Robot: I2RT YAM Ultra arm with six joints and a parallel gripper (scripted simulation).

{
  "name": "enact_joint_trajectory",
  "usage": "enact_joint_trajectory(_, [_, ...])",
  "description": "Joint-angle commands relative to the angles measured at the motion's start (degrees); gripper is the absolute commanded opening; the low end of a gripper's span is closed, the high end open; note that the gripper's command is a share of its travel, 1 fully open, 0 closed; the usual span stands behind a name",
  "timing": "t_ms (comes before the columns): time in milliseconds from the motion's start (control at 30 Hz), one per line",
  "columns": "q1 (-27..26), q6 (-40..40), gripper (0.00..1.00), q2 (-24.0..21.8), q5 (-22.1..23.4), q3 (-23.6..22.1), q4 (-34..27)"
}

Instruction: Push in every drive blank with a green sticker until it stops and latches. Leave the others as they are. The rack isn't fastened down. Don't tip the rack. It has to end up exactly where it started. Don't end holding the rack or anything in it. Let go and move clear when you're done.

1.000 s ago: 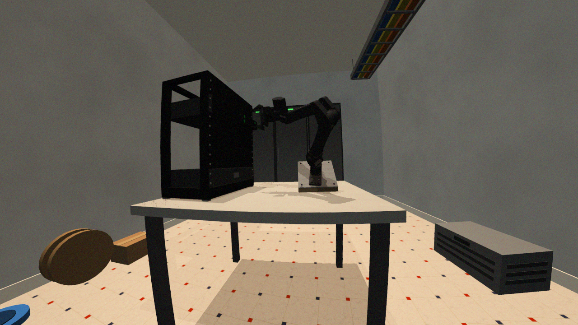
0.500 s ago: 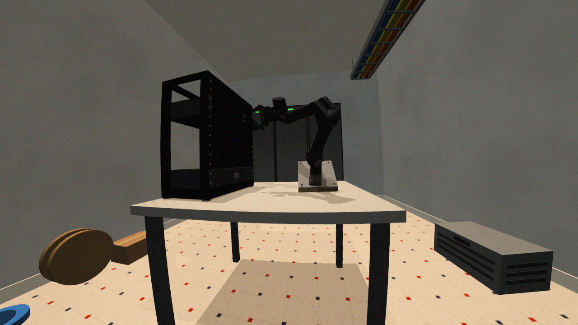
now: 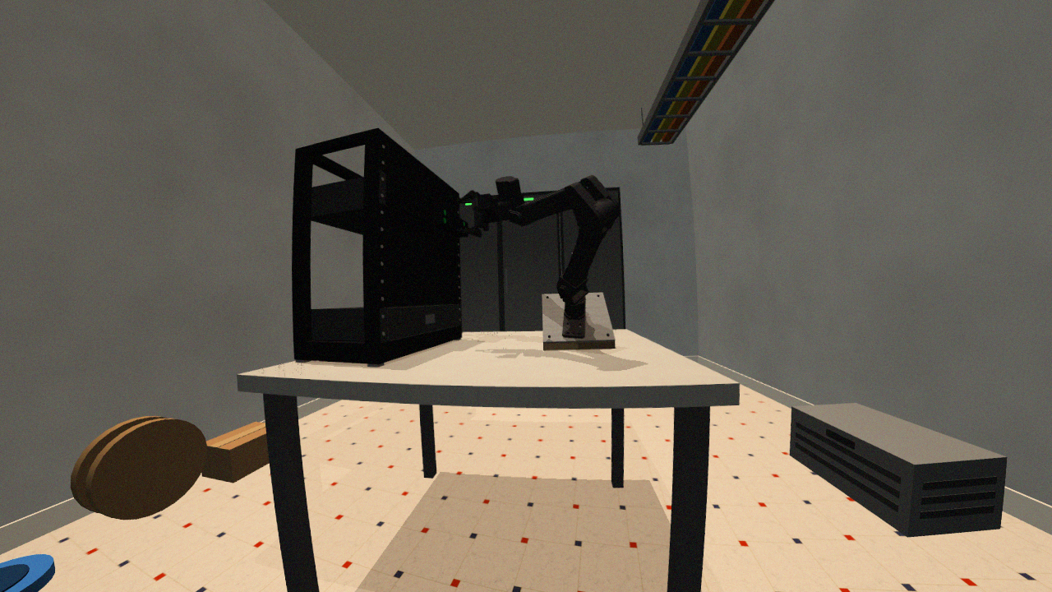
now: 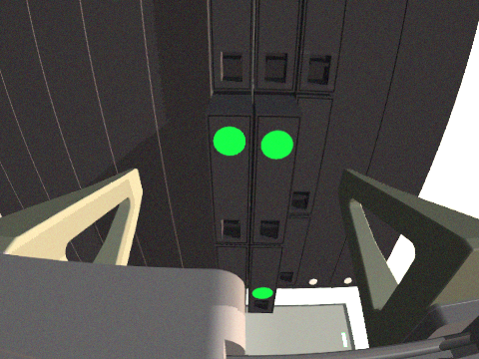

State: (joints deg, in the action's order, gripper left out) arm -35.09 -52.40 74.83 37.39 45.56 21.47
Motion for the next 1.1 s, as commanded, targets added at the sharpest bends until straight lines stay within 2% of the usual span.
enact_joint_trajectory(0, [-0.54, 0.84, 1.00, 0.07, -1.03, 2.04, -0.73])
enact_joint_trajectory(800, [-0.58, 0.83, 1.00, 0.13, -1.02, 2.04, -0.72])
enact_joint_trajectory(1000, [-2.82, 0.35, 1.00, 2.89, 1.56, 1.47, 2.91])
enact_joint_trajectory(1067, [-4.33, -0.39, 1.00, 4.58, 3.01, -1.00, 4.63])
